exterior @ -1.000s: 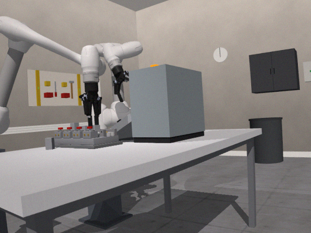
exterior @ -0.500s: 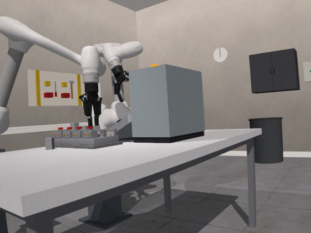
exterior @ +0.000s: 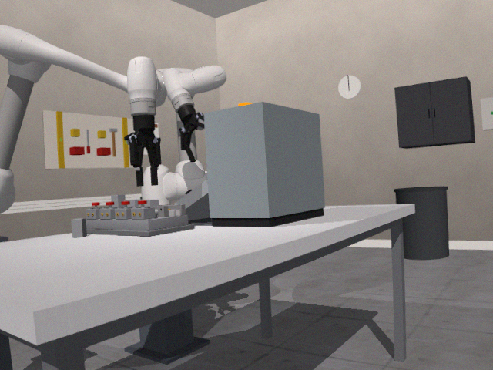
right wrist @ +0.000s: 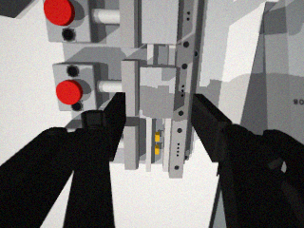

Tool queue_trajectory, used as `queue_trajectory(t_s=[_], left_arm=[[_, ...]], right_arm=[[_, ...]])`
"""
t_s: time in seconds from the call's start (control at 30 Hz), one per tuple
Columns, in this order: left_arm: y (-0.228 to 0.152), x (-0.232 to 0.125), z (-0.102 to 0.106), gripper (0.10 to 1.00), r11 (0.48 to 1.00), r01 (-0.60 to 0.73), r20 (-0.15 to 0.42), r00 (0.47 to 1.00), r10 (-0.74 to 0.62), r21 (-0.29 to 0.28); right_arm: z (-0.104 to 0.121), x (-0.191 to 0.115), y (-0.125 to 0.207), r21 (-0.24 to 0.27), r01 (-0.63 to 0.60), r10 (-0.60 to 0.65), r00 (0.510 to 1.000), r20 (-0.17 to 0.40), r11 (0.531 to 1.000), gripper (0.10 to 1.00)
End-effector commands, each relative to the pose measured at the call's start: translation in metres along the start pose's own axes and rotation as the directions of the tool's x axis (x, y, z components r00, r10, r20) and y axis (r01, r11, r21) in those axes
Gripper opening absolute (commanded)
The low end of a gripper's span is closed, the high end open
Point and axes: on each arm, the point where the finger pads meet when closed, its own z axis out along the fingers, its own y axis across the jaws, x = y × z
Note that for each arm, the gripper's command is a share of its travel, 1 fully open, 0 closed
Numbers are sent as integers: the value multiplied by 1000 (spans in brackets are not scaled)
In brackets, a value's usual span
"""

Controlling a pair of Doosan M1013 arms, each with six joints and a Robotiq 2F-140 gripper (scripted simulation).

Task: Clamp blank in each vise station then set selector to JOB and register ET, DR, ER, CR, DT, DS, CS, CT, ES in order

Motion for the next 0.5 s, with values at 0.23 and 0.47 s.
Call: queue_trajectory(t_s=[0.23, 0.47], left_arm=[[0, 0, 0, 1000, 1000, 0, 0, 1000, 0, -1], [0, 0, 0, 1000, 1000, 0, 0, 1000, 0, -1]], right_arm=[[-71, 3, -10, 1, -41, 41, 999, -2, 999, 460], [-74, 64, -133, 4, -545, 545, 838, -5, 838, 460]])
